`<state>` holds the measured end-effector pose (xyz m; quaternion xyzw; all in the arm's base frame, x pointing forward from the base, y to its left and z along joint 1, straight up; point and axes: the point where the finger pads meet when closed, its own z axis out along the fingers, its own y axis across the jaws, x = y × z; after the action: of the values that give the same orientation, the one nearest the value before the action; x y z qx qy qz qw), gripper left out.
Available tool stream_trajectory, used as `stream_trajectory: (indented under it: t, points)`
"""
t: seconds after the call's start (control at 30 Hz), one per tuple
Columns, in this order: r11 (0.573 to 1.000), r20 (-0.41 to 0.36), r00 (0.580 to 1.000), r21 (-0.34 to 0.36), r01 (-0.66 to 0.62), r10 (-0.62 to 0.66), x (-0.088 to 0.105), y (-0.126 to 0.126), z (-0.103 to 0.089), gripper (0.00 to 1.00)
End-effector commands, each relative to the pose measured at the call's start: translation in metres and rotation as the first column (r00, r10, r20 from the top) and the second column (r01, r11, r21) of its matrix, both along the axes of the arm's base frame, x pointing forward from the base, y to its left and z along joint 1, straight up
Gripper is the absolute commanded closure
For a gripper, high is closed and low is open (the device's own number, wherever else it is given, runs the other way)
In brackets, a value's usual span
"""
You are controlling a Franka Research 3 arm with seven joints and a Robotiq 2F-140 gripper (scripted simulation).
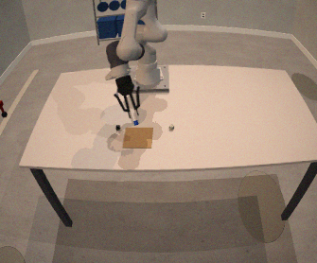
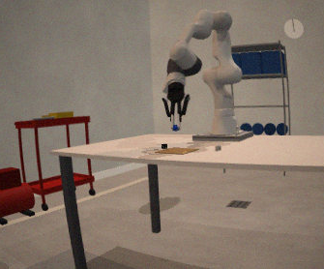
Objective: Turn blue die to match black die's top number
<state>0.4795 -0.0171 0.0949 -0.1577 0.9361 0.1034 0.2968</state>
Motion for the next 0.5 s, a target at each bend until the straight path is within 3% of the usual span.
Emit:
stream_trajectory:
  t: [0.0, 0.3, 0.4, 0.47]
  points:
    - [0.988, 0.078, 0.987, -0.071, -0.135, 0.141, 0.0005, 0.0052, 0.0, 0.91]
    - [0.992, 0.197, 0.972, -0.031, -0.125, 0.129, 0.0, 0.0032, 0.0012, 0.91]
    - [0.992, 0.205, 0.97, -0.03, -0.124, 0.127, 0.0003, 0.0028, 0.0015, 0.91]
    - [0.992, 0.275, 0.954, 0.007, -0.129, 0.122, -0.003, 0.0037, -0.0021, 0.91]
